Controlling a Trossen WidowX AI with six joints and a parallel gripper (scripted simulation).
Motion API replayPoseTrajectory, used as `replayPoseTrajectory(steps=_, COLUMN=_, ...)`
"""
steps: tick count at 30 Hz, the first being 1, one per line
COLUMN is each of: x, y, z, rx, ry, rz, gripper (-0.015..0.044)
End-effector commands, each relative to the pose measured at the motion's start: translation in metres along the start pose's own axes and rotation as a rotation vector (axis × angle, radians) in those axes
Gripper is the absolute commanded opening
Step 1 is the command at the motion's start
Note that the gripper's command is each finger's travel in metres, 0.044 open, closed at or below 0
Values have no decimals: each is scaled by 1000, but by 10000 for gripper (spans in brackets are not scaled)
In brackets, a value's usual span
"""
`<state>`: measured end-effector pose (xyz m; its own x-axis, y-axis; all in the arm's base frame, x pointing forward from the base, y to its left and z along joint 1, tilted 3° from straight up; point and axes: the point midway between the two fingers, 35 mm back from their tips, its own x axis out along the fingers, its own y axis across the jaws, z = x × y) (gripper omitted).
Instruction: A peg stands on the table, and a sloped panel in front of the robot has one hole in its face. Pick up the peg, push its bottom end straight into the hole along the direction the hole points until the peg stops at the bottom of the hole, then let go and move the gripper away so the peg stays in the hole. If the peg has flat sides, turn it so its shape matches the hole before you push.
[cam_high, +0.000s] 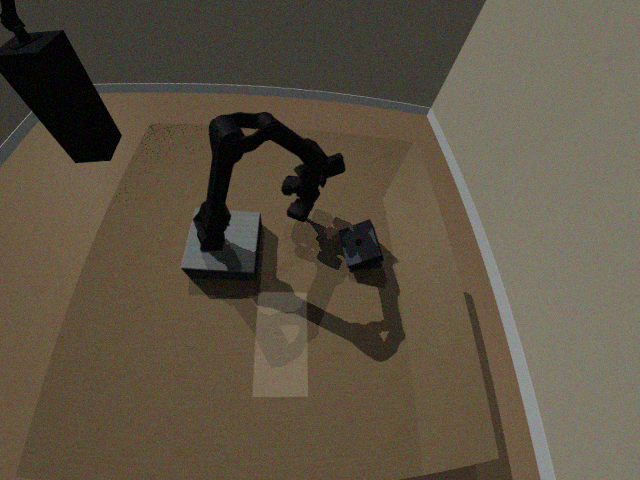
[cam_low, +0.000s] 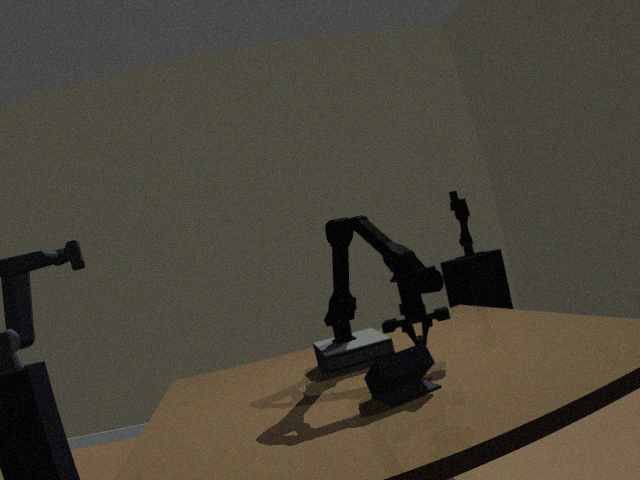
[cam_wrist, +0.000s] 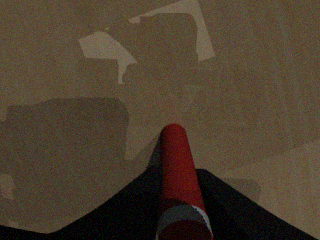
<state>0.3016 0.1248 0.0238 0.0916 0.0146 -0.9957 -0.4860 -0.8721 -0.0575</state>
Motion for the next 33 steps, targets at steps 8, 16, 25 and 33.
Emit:
replayPoseTrajectory(steps=8, x=-8, y=-1, z=-1, rx=-1, ry=-1, rz=0, gripper=0)
replayPoseTrajectory(steps=16, x=-47, y=-1, z=-2, rx=-4, ry=-5, rz=1, gripper=0)
replayPoseTrajectory(steps=25, x=-80, y=2, z=-1, rx=-6, ry=-8, rz=2, gripper=0)
replayPoseTrajectory(steps=33, x=-82, y=5, z=-9, rx=34, ry=6, rz=-22, gripper=0)
